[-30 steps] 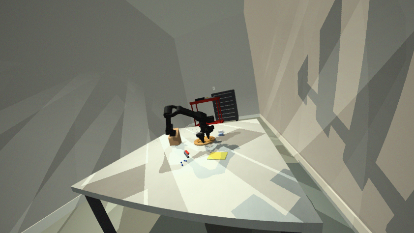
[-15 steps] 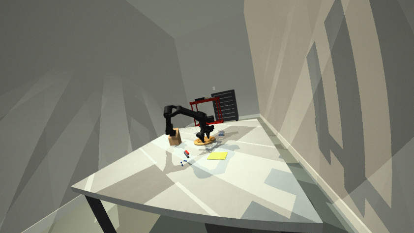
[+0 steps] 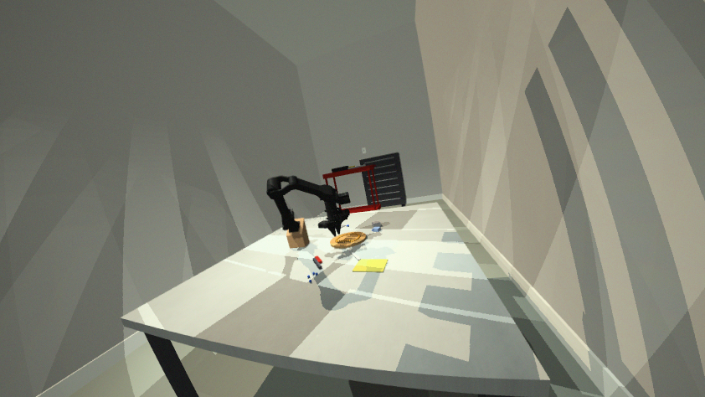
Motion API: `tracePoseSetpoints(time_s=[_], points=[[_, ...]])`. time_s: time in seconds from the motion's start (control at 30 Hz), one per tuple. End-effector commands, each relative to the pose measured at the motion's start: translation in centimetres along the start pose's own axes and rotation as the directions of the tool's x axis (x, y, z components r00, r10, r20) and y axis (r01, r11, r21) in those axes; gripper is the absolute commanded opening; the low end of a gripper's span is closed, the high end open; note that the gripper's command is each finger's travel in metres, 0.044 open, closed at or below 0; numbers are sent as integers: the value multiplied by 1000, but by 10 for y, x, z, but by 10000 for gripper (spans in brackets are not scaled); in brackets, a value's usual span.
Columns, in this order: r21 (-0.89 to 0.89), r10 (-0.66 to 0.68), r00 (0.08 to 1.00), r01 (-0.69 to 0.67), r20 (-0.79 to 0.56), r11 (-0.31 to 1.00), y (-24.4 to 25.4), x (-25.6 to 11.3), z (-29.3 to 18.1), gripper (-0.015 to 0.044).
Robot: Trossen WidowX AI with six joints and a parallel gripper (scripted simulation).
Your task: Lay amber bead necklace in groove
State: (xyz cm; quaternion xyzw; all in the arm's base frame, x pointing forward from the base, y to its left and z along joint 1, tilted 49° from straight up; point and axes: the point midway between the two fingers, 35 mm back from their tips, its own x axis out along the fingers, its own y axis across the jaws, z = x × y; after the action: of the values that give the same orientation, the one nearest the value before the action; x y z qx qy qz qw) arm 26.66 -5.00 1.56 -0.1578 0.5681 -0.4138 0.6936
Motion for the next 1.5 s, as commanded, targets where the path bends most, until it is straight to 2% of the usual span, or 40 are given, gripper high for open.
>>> tracePoseSetpoints(time_s=[0.0, 0.17, 0.33, 1.0, 1.17, 1.47], points=[[17, 5, 1000, -5, -1, 1000, -2, -1, -6, 120], [17, 4, 1000, -4, 0, 1000, -2, 15, -6, 120], [18, 7, 1000, -7, 1, 1000, -1, 10, -5, 120], [16, 3, 1000, -3, 0, 1000, -2, 38, -6, 120], [21, 9, 1000, -9, -3, 1000, -2, 35, -6, 0], [21, 9, 1000, -9, -3, 1000, -2, 35, -6, 0]])
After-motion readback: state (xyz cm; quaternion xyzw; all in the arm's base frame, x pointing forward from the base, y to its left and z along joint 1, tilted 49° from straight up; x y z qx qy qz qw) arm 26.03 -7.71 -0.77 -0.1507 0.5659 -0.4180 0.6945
